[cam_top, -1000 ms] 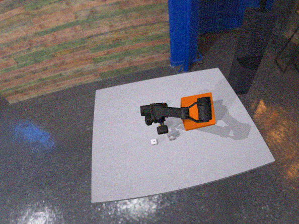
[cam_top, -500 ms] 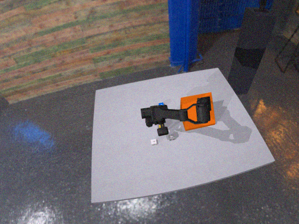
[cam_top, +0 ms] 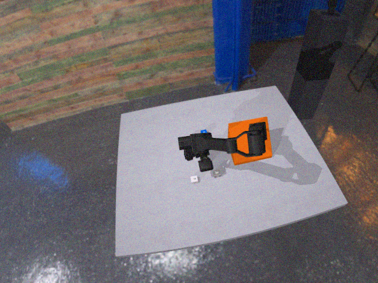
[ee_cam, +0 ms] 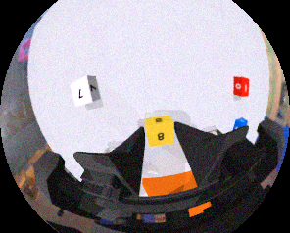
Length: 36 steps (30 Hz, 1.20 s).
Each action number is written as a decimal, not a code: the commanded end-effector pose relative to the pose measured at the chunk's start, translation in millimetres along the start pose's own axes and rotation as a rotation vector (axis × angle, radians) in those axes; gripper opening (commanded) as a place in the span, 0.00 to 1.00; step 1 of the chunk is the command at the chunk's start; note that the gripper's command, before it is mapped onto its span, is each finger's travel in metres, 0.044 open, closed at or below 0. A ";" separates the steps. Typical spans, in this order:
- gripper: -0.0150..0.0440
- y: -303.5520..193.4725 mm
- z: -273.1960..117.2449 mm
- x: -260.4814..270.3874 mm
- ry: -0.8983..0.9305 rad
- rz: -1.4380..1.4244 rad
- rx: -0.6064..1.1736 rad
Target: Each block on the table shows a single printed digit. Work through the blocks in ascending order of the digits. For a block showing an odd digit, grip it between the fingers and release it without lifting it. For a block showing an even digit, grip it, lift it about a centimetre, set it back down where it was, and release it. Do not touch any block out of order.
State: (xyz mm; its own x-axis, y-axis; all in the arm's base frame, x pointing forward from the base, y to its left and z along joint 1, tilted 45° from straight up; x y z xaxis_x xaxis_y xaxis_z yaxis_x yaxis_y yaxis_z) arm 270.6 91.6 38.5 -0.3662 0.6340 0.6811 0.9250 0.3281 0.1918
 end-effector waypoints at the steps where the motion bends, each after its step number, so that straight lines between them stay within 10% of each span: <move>1: 0.46 -0.3 1.1 -0.2 0.006 0.006 0.001; 36: 0.46 0.1 -10.8 -0.5 0.003 0.002 -0.002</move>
State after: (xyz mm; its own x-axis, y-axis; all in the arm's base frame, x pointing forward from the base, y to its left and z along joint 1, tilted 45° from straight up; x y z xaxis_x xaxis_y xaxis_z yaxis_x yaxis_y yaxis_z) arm 271.6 84.7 43.2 -0.3586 0.6364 0.6830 0.9281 0.3218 0.1874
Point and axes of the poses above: the point midway between the two fingers, 35 mm back from their tips, its own z axis out along the fingers, its own x axis across the jaws, y = z × x, the point moved 7 cm from there along -z, back along the fingers, and after that the axes turned 13 degrees about -z, right-handed, at the moved point
